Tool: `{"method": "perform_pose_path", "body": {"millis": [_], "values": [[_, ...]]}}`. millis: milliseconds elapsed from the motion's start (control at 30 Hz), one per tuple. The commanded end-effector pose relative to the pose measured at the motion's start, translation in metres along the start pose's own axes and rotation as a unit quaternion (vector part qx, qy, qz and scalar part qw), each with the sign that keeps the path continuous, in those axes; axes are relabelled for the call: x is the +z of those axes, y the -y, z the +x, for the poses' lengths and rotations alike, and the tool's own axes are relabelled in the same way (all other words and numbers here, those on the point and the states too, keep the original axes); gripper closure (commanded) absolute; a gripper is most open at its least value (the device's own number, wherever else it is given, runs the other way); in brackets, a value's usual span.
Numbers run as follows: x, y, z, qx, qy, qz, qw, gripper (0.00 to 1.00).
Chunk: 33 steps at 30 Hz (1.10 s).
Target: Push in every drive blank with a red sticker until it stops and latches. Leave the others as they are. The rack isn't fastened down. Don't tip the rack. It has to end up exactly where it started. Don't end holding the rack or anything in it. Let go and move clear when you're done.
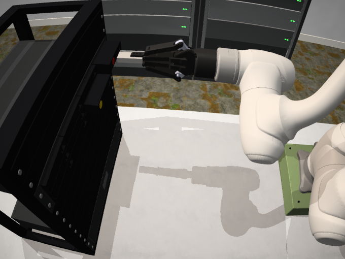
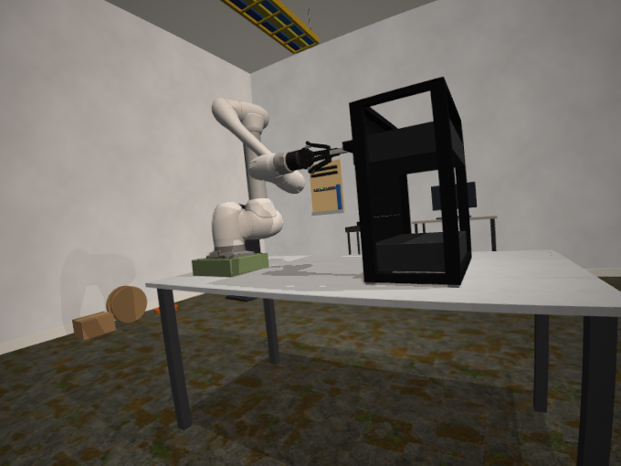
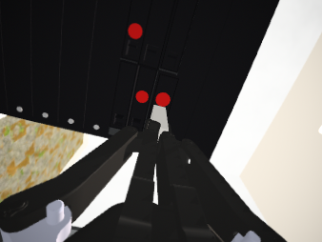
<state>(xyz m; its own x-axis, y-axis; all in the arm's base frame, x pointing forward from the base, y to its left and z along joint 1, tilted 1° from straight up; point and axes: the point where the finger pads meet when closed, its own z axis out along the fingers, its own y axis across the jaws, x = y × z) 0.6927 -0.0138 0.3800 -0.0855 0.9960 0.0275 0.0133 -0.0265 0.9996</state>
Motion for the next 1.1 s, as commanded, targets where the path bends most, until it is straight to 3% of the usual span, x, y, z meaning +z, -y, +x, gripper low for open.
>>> {"method": "perform_pose_path", "body": {"millis": [0, 1067], "values": [[0.0021, -0.0013, -0.0024, -0.002, 0.002, -0.002, 1.000, 1.00], [0.0018, -0.0038, -0.0035, -0.002, 0.002, -0.002, 1.000, 1.00]]}}
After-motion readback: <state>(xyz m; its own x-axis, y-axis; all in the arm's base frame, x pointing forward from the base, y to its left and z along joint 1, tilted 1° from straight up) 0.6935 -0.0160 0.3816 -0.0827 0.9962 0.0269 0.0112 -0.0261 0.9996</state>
